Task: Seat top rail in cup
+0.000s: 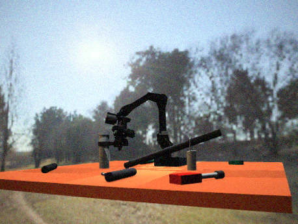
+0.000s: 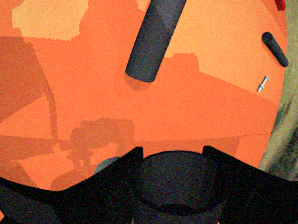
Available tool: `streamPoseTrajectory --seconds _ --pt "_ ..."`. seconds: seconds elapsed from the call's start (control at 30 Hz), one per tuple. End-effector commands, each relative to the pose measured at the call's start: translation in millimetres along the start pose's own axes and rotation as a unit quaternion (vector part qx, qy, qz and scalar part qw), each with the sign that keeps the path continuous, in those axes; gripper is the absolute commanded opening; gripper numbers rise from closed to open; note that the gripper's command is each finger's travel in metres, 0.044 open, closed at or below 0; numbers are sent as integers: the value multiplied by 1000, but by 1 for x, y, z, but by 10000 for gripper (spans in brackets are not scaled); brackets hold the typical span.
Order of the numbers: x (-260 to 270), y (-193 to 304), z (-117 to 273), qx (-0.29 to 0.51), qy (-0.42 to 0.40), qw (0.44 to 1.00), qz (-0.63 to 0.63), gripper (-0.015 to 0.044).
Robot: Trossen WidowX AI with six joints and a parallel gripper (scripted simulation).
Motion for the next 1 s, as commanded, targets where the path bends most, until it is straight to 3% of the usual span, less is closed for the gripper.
streamPoseTrajectory --seconds 0.0,0.97 --pt "-1 -3 -3 4 0 1000 -15 0" --pt "-18 -12 -13 56 6 993 -106 0"
Point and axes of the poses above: the point midway between the two fingers, 35 mm back from their tips, its own z axis back along the fingers, its own x axis across the jaws, y = z × x, the point moved 10 cm from there along z, back along the fingers, and after that the axes turned 6 degrees about -z, right-handed, at the moved point
